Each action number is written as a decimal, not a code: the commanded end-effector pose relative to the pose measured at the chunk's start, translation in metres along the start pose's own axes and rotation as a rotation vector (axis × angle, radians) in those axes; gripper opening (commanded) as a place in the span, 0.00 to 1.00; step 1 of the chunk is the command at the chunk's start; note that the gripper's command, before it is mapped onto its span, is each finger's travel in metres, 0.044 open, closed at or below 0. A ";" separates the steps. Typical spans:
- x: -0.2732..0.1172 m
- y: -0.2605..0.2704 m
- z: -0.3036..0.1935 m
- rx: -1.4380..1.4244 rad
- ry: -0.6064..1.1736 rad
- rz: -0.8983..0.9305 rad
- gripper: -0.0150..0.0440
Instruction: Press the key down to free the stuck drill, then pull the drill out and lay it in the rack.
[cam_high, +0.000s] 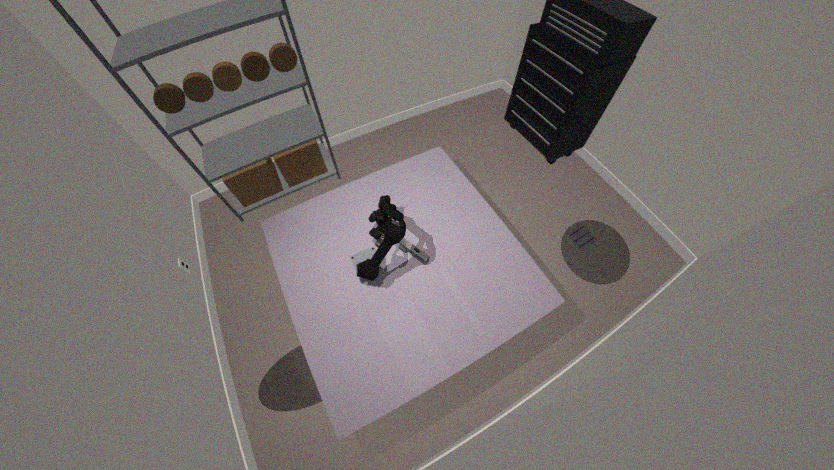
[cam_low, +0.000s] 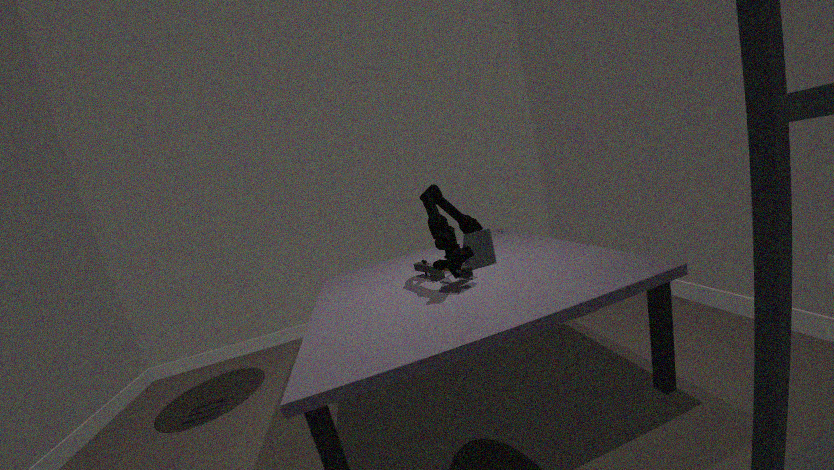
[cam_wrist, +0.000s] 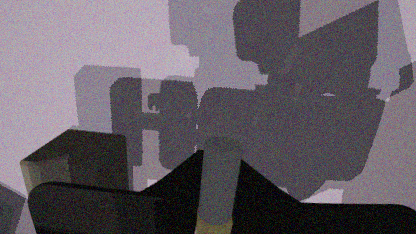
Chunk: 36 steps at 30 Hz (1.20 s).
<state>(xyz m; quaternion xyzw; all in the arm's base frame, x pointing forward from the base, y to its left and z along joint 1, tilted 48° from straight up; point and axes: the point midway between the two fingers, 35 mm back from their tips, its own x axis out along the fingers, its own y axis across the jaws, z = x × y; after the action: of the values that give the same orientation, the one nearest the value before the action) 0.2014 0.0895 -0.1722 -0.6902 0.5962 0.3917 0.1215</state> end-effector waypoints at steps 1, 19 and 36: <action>-0.003 0.000 0.000 0.006 -0.004 0.000 0.25; -0.013 0.001 -0.001 0.006 -0.004 0.000 0.25; -0.023 0.001 -0.002 0.006 -0.005 0.000 0.25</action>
<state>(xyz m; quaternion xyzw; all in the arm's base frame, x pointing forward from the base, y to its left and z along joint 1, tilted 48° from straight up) 0.2017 0.1031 -0.1567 -0.6902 0.5959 0.3920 0.1218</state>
